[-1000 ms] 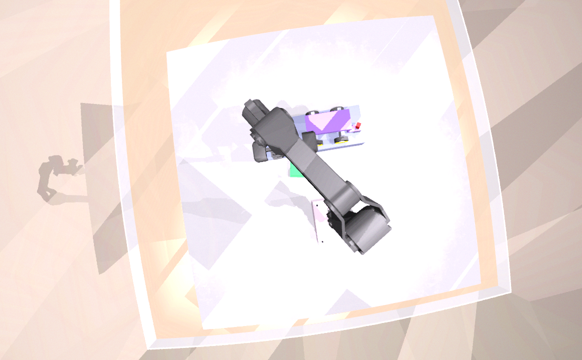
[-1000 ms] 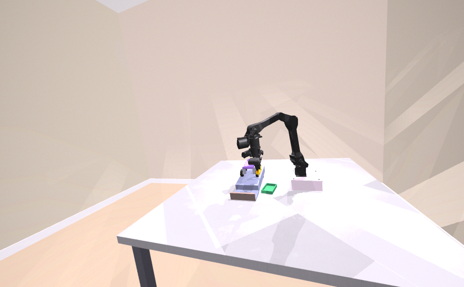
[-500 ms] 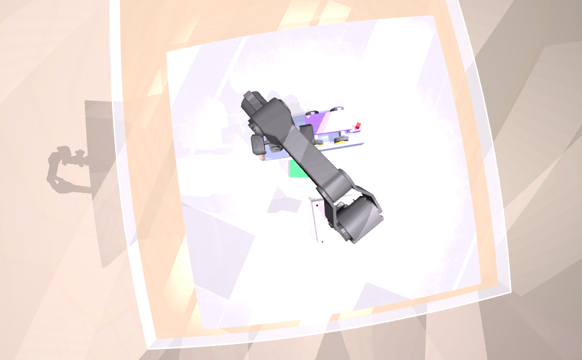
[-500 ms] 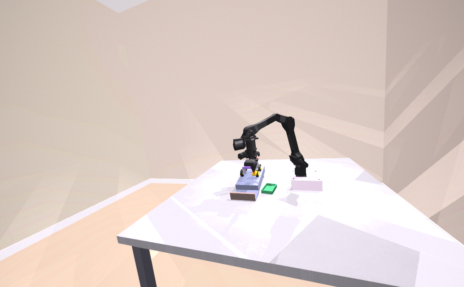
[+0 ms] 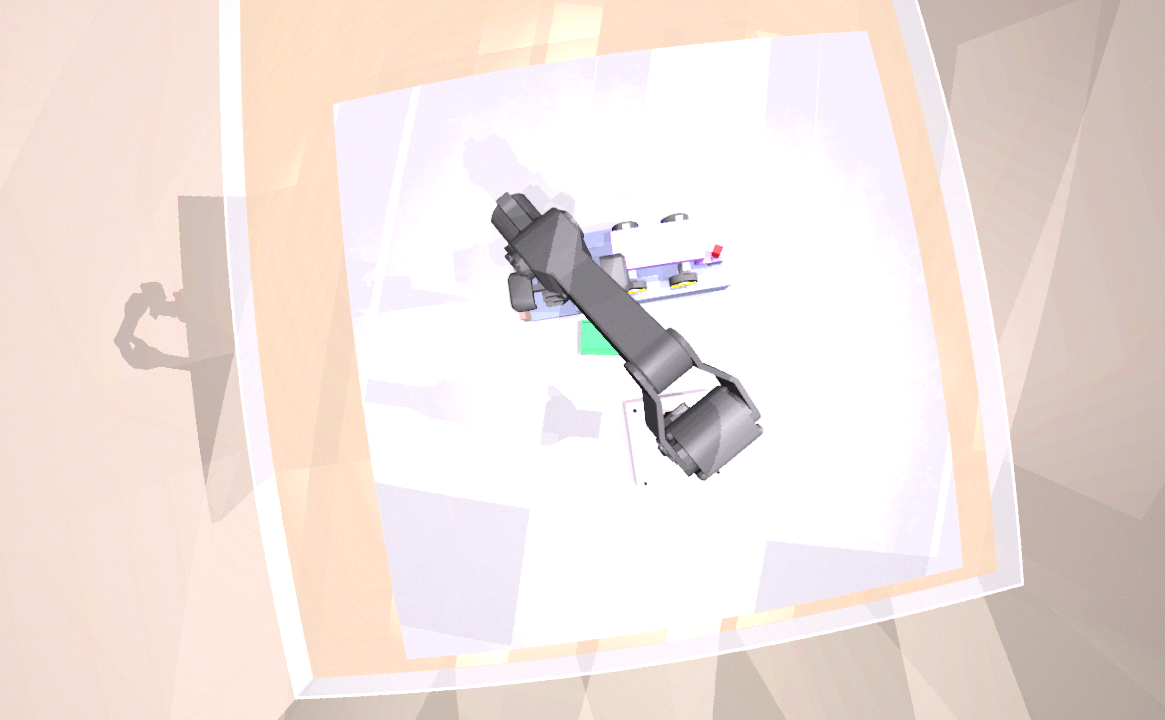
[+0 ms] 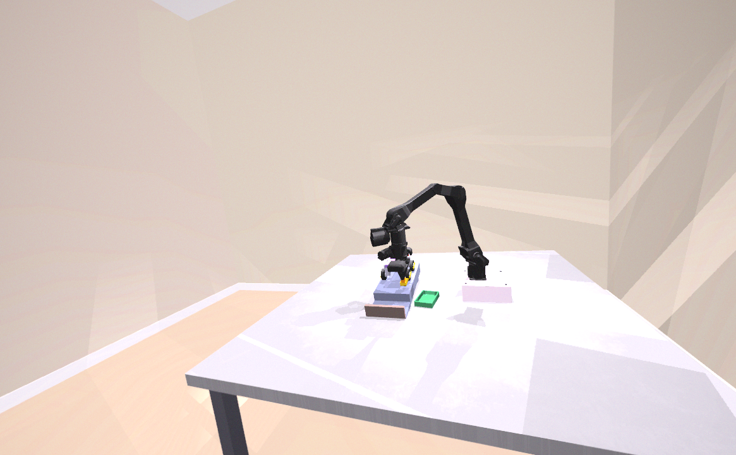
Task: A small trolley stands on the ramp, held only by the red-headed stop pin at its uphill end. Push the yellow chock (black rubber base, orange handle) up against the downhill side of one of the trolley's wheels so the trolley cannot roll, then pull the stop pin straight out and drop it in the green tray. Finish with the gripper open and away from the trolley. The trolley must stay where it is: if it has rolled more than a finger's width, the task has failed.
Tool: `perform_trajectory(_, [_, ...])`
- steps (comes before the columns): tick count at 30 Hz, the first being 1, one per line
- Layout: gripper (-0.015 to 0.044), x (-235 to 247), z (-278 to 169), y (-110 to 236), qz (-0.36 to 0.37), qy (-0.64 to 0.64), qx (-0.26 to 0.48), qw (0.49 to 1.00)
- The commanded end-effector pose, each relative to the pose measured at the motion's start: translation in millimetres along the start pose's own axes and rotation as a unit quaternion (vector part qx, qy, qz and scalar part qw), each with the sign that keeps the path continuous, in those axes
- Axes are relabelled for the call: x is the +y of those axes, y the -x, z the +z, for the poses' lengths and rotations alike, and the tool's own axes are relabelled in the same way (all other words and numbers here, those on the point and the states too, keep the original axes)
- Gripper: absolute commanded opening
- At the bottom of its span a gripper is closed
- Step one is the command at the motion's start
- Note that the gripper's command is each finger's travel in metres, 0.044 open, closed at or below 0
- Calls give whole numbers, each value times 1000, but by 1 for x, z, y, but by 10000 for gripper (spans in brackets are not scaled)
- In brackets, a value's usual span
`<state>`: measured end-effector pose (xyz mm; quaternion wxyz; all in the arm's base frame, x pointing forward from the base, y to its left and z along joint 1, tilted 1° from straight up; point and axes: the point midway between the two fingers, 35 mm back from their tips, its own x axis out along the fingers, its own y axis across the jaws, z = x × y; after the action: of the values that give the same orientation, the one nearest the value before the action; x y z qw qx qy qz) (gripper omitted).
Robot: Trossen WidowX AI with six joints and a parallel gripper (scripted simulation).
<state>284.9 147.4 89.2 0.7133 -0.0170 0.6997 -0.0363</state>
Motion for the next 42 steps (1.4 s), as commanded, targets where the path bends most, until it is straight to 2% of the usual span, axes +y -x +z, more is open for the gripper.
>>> perform_trajectory(1, [0,-1,0,-12,-4,2,2,1000])
perform_trajectory(11, [0,-3,-1,-31,-4,2,2,1000])
perform_trajectory(42, [0,-26,1,-26,-5,2,1,1000])
